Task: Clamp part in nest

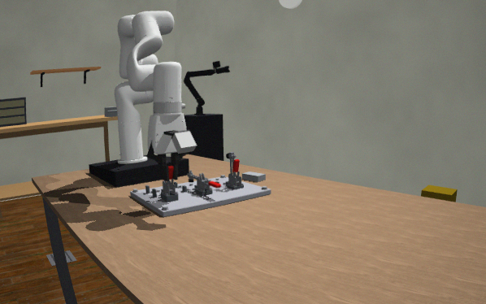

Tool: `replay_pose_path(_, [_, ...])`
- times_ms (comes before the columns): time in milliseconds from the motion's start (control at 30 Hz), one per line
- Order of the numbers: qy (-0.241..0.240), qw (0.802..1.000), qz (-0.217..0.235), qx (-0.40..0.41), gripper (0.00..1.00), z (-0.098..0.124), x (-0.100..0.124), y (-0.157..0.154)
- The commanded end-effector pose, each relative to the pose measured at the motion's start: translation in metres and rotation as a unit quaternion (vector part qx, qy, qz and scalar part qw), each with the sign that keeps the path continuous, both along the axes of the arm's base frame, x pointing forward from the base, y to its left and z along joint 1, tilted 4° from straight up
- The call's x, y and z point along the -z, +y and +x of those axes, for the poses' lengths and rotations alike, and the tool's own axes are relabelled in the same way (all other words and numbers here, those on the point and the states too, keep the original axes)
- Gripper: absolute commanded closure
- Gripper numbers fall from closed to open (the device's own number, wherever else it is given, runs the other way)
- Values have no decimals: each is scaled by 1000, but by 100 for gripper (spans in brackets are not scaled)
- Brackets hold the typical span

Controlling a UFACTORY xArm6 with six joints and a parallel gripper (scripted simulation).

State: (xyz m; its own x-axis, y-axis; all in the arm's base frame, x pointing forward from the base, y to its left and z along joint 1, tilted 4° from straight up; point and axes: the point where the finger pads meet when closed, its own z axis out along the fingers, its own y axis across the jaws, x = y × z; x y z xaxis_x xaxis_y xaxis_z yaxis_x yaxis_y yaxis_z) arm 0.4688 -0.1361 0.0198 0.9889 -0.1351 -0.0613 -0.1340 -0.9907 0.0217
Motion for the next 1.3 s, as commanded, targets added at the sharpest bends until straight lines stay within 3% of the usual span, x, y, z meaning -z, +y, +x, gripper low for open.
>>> replay_pose_path(0, [-1,1000,0,0,100,1,-1,0])
replay_pose_path(1267, [-1,1000,0,0,100,-3,-1,0])
